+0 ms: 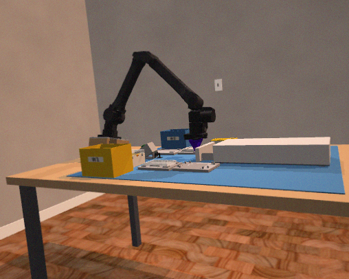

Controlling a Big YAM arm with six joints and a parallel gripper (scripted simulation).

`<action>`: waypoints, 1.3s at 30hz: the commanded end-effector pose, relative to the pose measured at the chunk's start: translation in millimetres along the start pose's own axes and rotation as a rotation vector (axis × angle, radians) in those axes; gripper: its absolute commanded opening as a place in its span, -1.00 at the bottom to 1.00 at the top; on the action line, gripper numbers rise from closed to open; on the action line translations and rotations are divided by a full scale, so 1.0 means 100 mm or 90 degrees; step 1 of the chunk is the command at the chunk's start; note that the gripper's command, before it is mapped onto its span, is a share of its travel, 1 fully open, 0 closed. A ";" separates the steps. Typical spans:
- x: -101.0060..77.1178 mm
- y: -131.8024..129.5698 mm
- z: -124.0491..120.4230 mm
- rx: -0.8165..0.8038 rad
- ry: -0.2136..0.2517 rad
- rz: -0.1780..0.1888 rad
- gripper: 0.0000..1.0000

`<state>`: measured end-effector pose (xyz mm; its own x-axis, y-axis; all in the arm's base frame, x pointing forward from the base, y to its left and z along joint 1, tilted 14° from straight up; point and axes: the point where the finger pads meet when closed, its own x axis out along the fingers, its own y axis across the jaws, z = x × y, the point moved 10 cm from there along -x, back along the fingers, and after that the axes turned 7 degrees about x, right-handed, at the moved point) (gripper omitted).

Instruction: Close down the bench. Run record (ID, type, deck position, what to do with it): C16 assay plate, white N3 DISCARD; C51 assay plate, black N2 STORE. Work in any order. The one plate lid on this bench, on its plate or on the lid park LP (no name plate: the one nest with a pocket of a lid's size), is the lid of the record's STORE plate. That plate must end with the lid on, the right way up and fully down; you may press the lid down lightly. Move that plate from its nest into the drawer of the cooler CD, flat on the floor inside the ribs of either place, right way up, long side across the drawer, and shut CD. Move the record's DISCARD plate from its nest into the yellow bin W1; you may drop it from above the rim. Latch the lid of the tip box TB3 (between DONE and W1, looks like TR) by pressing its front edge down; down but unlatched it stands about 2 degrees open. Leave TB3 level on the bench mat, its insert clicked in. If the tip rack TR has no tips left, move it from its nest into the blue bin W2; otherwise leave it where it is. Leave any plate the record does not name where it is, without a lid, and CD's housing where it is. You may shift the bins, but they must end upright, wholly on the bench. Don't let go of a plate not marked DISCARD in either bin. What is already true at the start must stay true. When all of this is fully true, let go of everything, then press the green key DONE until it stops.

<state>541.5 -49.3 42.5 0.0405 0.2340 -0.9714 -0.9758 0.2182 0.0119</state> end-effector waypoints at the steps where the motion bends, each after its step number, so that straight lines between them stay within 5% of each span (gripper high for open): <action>1: -0.23 -0.27 0.12 -0.012 -0.006 -0.051 -1.00; 4: -0.15 -0.26 0.11 -0.008 -0.004 -0.032 -1.00; 13: -0.15 -0.36 0.12 -0.008 -0.004 -0.033 -1.00; 27: -0.16 -0.52 0.14 -0.008 -0.004 -0.036 -1.00; 28: -0.28 -0.56 0.17 -0.013 -0.006 -0.054 -1.00; 30: -0.16 -0.55 0.14 -0.008 -0.004 -0.033 -1.00; 39: -0.26 -0.62 0.17 -0.013 -0.006 -0.052 -1.00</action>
<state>577.8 -53.1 43.8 0.0414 0.2339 -0.9714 -0.9758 0.2182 0.0109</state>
